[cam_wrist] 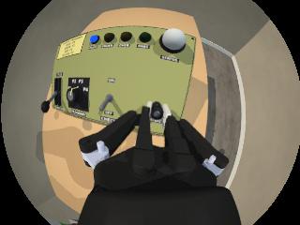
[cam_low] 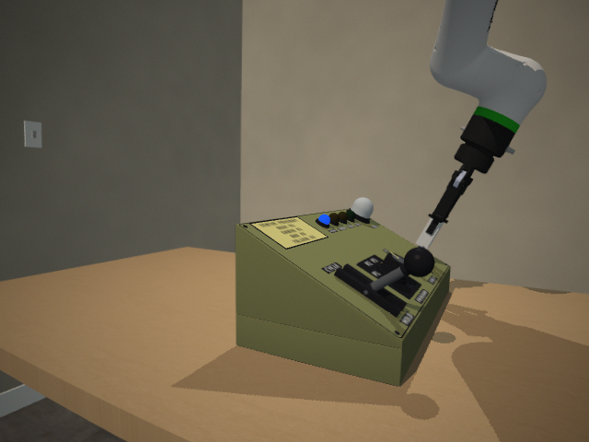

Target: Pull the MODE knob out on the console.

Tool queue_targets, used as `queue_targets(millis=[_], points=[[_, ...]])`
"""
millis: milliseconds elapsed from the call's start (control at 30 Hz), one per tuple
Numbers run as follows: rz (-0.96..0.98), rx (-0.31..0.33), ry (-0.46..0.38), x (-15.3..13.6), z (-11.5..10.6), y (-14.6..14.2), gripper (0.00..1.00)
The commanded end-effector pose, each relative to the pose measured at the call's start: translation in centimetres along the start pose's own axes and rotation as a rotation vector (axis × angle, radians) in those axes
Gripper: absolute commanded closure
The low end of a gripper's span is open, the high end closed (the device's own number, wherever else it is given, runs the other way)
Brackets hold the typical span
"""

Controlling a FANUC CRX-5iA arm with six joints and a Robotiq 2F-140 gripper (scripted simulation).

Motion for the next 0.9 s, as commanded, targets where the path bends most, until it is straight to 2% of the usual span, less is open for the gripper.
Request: queue_targets(millis=[0, 867], points=[[0.000, 0.000, 0.000, 0.01, -0.07, 0.02, 1.00], [0.000, 0.000, 0.000, 0.01, -0.31, 0.02, 1.00]])
Point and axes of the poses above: the point where the finger pads meet when closed, its own z axis out along the fingers, its own y axis across the jaws, x = y × z, the point moved 5 cm from there along -z, back along the fingers, and after that the axes turned 5 degrees about -z, right-handed, at the moved point
